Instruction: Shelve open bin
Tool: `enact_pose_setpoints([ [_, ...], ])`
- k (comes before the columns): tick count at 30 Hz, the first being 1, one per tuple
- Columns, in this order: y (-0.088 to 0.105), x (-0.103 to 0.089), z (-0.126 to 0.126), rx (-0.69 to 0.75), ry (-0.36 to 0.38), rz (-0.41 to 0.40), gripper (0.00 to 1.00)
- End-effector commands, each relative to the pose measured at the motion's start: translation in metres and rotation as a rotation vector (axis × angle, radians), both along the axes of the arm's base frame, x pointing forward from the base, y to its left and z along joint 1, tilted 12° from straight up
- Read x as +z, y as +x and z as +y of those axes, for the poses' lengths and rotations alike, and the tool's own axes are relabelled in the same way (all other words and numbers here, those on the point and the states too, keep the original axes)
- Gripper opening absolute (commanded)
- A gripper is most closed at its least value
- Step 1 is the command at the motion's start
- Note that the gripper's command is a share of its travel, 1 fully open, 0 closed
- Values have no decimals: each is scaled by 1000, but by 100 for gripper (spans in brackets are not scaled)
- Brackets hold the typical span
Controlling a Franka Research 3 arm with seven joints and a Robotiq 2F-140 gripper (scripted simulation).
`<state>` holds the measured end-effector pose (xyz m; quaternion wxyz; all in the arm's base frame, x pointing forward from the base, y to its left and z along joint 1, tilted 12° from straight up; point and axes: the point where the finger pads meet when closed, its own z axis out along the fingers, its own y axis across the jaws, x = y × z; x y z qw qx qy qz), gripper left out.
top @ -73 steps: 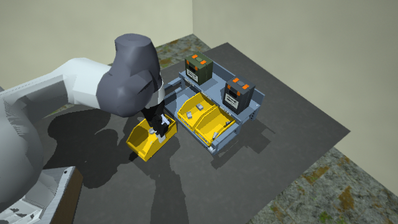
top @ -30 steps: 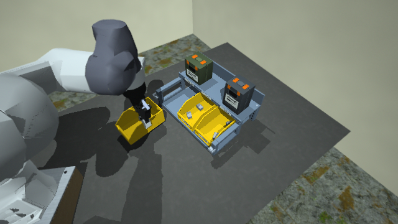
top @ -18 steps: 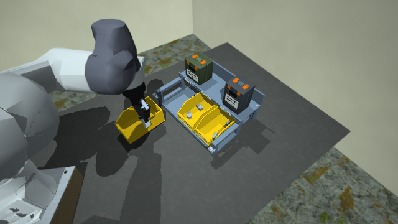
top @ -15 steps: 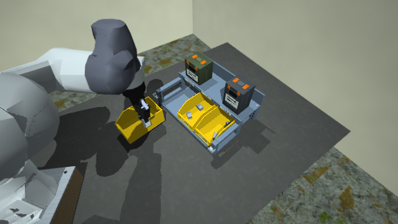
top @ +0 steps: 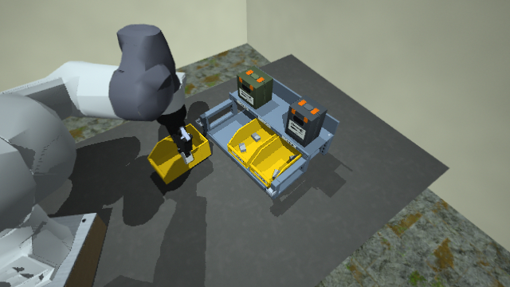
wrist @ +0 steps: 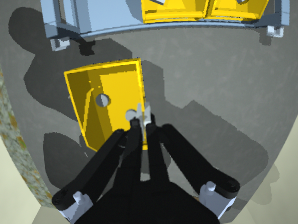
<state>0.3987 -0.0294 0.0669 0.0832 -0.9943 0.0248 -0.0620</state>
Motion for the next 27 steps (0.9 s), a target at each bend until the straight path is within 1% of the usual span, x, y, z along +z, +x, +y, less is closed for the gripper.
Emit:
enact_pose_setpoints([
  [1, 1, 2, 2, -2, 3, -4, 0],
  [21, 2, 2, 2, -2, 3, -4, 0],
  [27, 8, 3, 2, -2, 3, -4, 0],
])
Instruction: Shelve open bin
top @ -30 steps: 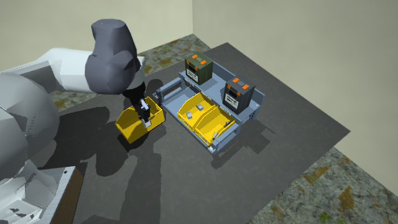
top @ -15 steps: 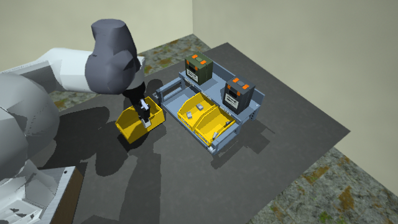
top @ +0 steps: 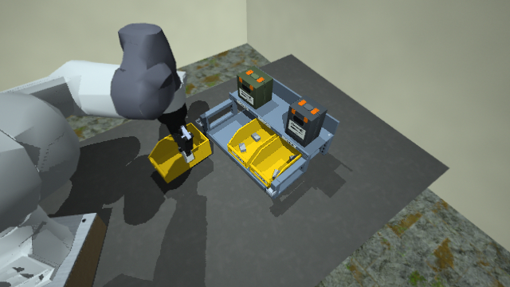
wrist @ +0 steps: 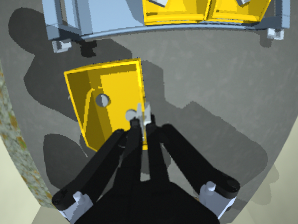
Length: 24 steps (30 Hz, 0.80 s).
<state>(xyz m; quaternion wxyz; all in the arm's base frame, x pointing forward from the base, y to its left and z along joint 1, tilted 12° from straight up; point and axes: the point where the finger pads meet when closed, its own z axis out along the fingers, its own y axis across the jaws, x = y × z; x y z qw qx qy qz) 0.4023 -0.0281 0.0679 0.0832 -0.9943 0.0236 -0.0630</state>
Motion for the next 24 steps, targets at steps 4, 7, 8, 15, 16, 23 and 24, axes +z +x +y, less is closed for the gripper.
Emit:
enact_pose_setpoints([
  [4, 13, 3, 1, -4, 3, -2, 0],
  [7, 20, 4, 1, -4, 3, -2, 0],
  [8, 20, 4, 1, -4, 3, -2, 0],
  [15, 34, 6, 1, -4, 3, -2, 0],
  [16, 35, 6, 1, -4, 3, -2, 0],
  [23, 39, 6, 1, -4, 3, -2, 0],
  [24, 39, 6, 1, -4, 3, -2, 0],
])
